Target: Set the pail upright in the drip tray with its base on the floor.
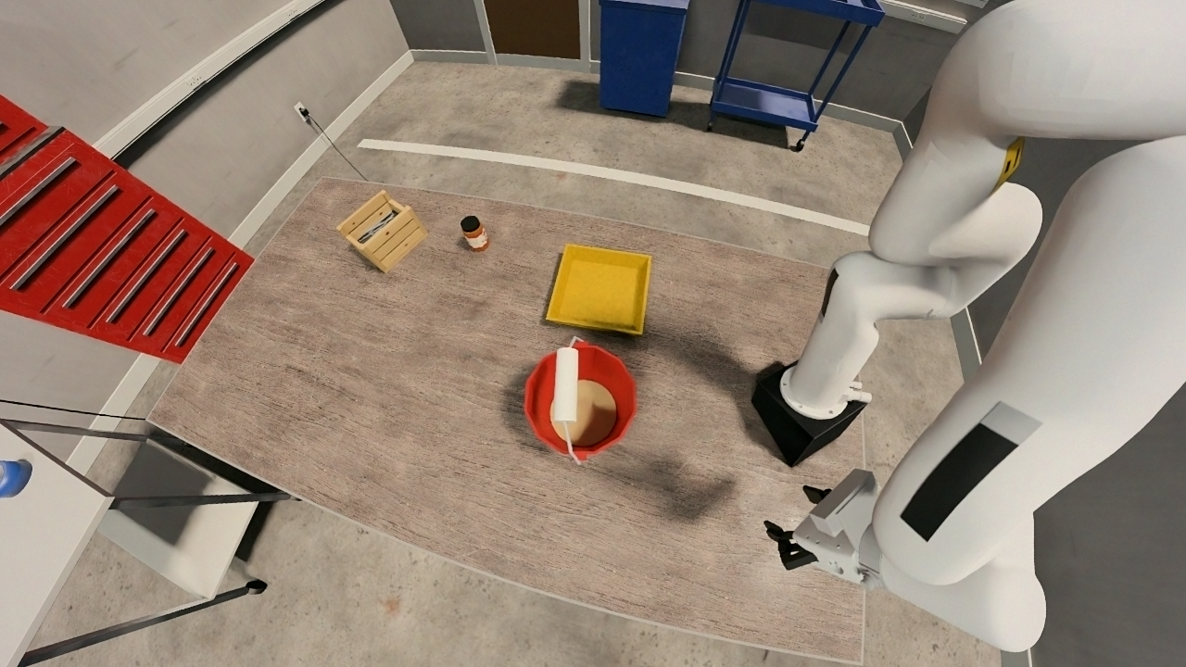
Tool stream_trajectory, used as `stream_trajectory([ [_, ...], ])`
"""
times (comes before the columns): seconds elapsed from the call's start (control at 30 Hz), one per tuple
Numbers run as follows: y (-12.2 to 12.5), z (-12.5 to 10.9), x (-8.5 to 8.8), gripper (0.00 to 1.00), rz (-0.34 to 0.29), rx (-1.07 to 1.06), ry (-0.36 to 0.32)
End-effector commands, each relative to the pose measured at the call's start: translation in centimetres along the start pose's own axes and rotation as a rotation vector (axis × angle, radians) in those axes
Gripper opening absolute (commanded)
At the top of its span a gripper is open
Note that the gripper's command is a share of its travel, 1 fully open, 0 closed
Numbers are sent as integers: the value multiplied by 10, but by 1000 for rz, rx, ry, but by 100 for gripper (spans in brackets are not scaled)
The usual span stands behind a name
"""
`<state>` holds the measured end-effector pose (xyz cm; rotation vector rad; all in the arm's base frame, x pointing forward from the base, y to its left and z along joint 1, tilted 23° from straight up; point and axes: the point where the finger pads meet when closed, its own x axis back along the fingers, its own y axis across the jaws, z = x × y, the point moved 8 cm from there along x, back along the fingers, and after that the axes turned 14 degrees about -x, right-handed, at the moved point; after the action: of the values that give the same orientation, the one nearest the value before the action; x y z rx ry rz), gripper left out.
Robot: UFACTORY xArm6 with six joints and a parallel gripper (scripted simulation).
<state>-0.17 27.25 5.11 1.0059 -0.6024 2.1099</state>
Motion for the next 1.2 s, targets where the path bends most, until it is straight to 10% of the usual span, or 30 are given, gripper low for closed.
stream_trajectory([
  [0.0,-1,-1,1,100,1,-1,-3],
  [0.6,-4,0,2,100,-1,-5,-6],
  [1.17,-129,47,45,100,-79,-169,-101],
])
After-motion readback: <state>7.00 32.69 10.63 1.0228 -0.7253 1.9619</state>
